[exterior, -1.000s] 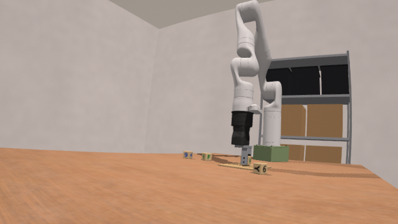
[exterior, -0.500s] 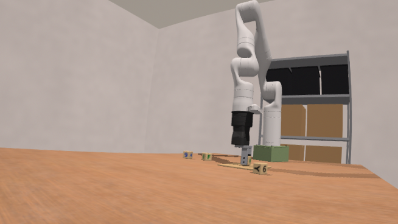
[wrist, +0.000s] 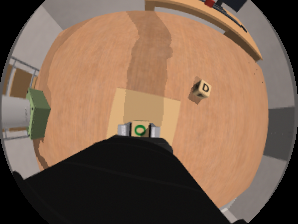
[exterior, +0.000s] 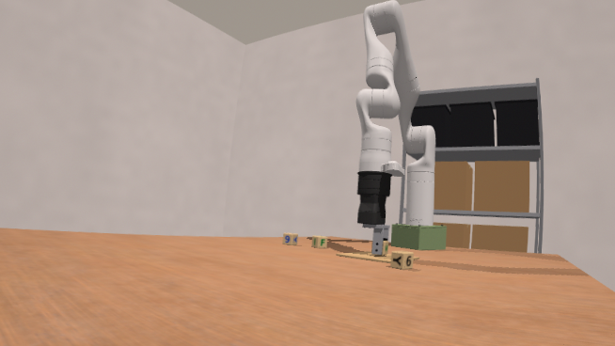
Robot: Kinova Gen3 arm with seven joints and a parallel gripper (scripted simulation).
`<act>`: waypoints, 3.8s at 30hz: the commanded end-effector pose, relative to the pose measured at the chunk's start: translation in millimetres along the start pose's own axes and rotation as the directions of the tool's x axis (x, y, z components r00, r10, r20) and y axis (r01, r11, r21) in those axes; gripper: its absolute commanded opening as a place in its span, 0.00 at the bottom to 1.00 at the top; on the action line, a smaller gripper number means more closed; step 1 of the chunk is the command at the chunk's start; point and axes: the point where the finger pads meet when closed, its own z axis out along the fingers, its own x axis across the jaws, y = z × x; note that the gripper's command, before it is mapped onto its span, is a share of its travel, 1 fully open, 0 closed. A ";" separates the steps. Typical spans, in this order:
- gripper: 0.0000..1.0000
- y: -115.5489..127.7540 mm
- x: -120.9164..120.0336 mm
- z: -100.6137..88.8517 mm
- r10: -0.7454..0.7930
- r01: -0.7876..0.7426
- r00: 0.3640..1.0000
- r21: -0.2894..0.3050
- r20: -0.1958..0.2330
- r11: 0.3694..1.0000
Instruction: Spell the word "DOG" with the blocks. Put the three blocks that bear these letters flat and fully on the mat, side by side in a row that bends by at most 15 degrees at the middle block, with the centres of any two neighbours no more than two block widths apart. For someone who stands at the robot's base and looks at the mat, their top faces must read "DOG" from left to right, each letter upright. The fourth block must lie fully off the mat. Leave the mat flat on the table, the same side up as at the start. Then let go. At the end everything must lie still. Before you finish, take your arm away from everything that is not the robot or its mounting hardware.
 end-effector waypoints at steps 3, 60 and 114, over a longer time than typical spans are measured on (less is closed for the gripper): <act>0.57 -0.2 1.1 -0.6 0.000 0.000 1.000 0.000 -0.002 1.000; 0.57 -0.2 1.1 3.4 0.000 0.000 1.000 0.000 -0.002 1.000; 0.87 -0.2 1.1 2.5 0.000 0.000 1.000 0.000 -0.002 1.000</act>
